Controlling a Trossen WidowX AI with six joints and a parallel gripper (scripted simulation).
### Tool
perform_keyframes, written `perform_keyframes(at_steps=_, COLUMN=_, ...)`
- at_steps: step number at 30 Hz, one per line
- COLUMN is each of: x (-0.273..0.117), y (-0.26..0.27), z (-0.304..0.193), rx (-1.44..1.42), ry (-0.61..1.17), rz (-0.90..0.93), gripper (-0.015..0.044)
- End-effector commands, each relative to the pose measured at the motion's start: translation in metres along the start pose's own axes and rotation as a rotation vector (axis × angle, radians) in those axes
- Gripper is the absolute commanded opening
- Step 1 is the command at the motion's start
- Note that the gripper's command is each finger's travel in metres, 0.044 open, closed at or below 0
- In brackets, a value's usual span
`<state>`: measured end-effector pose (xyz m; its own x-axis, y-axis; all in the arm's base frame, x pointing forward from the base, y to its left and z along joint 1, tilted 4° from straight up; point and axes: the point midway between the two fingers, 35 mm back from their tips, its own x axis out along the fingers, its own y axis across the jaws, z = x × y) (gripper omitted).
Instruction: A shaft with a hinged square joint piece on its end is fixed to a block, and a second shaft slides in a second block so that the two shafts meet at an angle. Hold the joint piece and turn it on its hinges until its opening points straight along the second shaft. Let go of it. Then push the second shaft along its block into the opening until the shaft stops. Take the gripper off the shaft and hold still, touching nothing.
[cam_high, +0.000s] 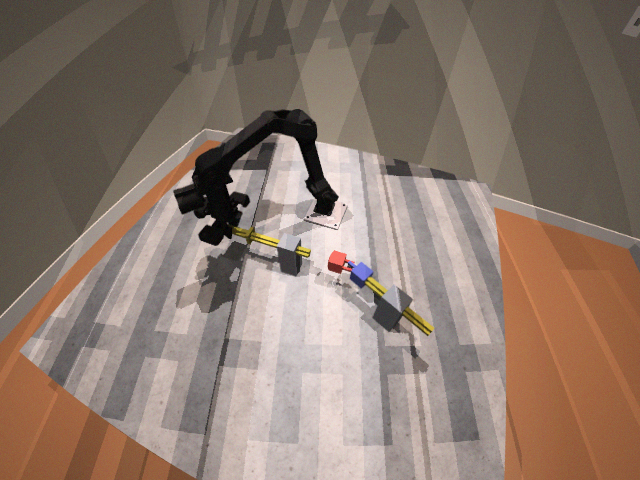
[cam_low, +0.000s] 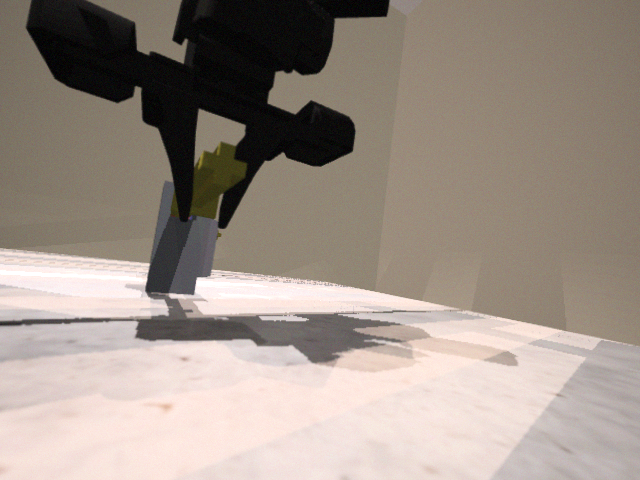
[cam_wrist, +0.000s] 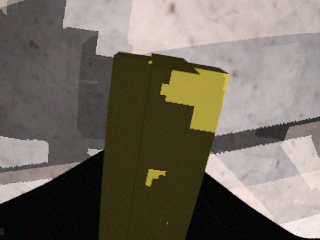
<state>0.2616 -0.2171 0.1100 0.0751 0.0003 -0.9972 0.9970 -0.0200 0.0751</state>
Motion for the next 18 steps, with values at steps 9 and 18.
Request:
perform_keyframes(at_steps=9, x=0.002, y=0.0, z=-0.017, rx=0.002, ry=0.001, rz=0.014, gripper=0.0)
perform_keyframes(at_steps=18, x=0.002, y=0.0, z=-0.03, rx=0.002, ry=0.002, rz=0.016, gripper=0.0)
